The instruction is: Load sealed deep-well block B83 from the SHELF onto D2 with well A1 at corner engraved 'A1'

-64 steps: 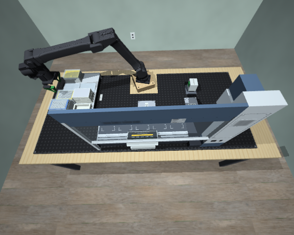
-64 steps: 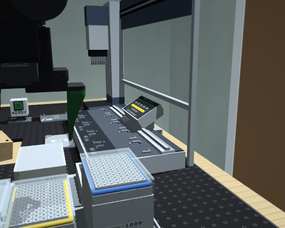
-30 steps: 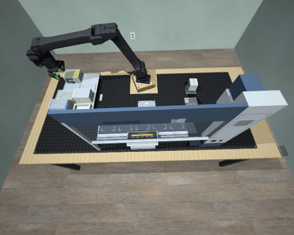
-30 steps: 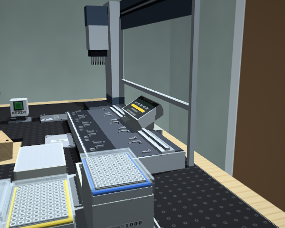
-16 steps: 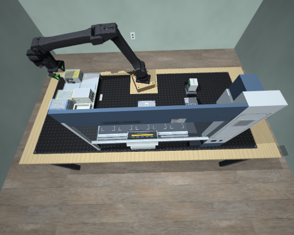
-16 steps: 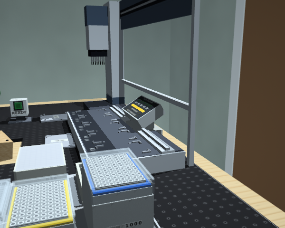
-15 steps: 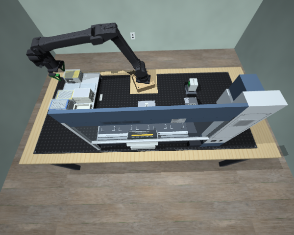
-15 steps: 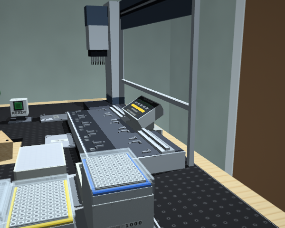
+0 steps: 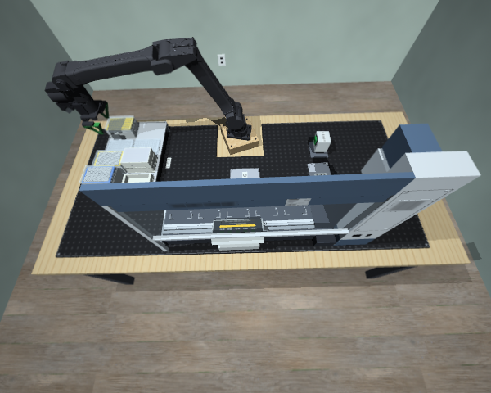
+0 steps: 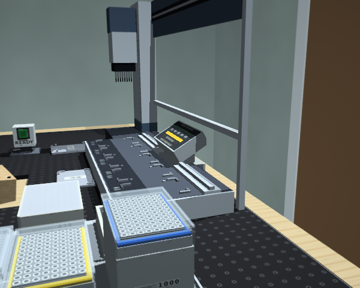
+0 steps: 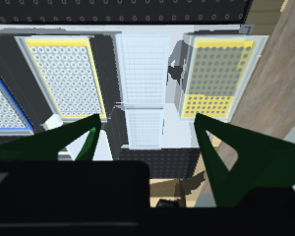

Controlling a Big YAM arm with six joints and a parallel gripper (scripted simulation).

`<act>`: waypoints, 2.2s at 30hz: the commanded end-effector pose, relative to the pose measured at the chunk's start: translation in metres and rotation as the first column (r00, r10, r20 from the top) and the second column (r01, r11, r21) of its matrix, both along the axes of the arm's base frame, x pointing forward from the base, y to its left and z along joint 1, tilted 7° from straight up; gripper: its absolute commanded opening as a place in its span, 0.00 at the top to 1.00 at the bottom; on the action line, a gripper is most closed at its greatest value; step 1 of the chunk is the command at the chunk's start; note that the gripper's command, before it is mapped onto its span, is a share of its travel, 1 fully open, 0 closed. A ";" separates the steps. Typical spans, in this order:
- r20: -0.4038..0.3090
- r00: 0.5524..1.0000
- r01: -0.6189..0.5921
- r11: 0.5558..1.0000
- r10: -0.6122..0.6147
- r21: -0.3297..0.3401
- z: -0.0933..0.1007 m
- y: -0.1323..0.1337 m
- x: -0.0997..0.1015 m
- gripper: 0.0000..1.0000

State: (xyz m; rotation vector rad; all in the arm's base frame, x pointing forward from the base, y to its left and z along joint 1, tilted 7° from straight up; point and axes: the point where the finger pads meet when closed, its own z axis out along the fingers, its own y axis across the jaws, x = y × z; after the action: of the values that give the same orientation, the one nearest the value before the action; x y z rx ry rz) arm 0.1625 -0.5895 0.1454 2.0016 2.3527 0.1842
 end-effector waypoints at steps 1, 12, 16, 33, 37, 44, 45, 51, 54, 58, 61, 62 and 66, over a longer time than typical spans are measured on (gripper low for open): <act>0.007 1.000 0.004 0.999 -0.004 -0.047 0.015 -0.011 -0.031 0.00; 0.001 1.000 0.004 1.000 -0.004 -0.015 -0.008 -0.018 -0.075 0.00; 0.001 1.000 0.004 1.000 -0.004 -0.026 -0.006 -0.024 -0.095 0.00; 0.004 1.000 0.002 0.998 -0.002 -0.056 0.011 -0.027 -0.099 0.00; 0.004 1.000 0.002 0.998 -0.002 -0.056 0.011 -0.027 -0.099 0.00; 0.004 1.000 0.002 0.998 -0.002 -0.056 0.011 -0.027 -0.099 0.00; 0.004 1.000 0.002 0.998 -0.002 -0.056 0.011 -0.027 -0.099 0.00; 0.004 1.000 0.002 0.998 -0.002 -0.056 0.011 -0.027 -0.099 0.00; 0.004 1.000 0.002 0.998 -0.002 -0.056 0.011 -0.027 -0.099 0.00; 0.006 1.000 0.000 0.998 0.000 -0.059 0.016 -0.009 -0.075 0.00; 0.007 1.000 0.000 0.998 0.001 -0.059 0.017 -0.004 -0.067 0.00; 0.007 1.000 0.000 0.998 0.001 -0.059 0.017 -0.004 -0.067 0.00; 0.010 1.000 0.000 0.998 0.001 -0.058 0.019 0.007 -0.050 0.00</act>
State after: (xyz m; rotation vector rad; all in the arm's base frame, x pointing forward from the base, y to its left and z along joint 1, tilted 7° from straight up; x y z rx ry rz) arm 0.0986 -0.5845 0.1397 1.9834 2.3650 0.1781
